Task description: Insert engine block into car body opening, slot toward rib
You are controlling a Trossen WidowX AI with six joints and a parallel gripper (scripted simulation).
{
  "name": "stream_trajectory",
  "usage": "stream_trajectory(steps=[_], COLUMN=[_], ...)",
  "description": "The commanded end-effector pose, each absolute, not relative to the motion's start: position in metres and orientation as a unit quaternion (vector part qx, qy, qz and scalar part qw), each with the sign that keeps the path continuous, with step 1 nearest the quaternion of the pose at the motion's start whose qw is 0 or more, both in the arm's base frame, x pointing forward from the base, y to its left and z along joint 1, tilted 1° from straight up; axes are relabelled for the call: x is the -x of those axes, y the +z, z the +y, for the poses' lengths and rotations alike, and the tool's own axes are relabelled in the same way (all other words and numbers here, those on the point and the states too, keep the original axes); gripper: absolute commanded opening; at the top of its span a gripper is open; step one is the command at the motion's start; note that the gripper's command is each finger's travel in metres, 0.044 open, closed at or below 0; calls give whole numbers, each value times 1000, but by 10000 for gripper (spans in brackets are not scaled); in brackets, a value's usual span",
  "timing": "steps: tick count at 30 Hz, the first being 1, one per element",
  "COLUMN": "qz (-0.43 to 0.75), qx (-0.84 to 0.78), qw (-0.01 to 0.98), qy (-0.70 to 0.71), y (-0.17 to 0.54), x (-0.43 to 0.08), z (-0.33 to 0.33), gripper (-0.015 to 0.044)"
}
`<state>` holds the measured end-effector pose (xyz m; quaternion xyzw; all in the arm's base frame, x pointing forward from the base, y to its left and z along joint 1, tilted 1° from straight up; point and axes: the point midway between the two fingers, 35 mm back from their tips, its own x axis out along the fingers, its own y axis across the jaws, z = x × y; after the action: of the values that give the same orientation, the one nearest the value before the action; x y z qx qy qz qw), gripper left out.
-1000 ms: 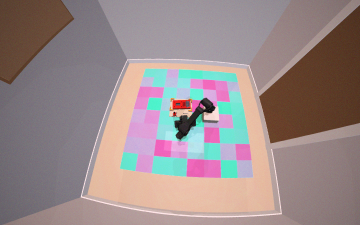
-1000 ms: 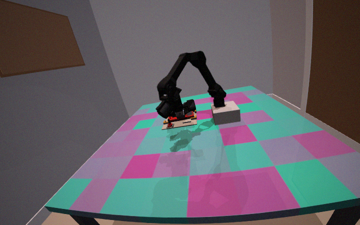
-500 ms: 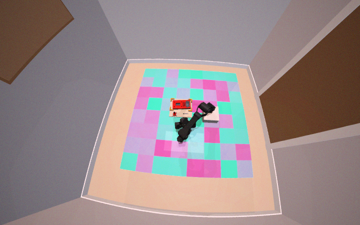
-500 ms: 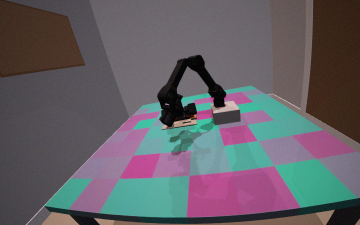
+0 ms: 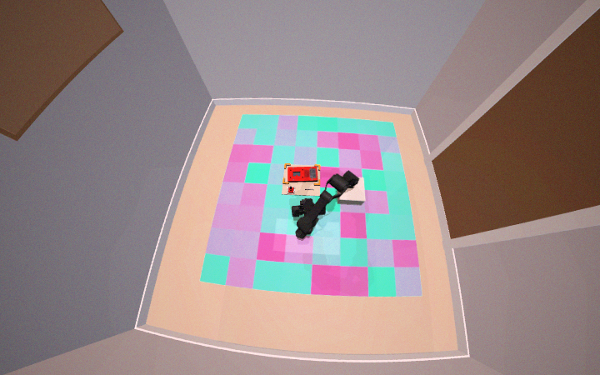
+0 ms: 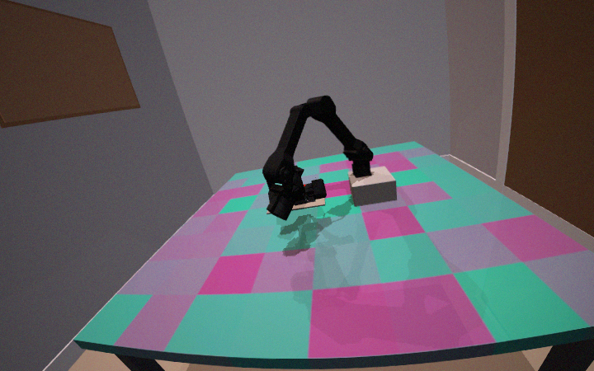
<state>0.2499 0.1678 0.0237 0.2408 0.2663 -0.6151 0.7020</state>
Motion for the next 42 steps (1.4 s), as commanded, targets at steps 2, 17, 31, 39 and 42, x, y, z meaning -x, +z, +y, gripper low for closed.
stream_trajectory(steps=[2, 17, 31, 39, 42], qz=[264, 264, 264, 263, 263], qx=[-240, -240, -240, -235, -235], qw=[703, 703, 703, 705, 705], qy=[-615, -615, -615, -615, -615], y=[13, -18, -46, -38, -38], x=[-250, -250, -250, -250, -250], z=[167, 168, 169, 168, 168], gripper=[0, 0, 0, 157, 236])
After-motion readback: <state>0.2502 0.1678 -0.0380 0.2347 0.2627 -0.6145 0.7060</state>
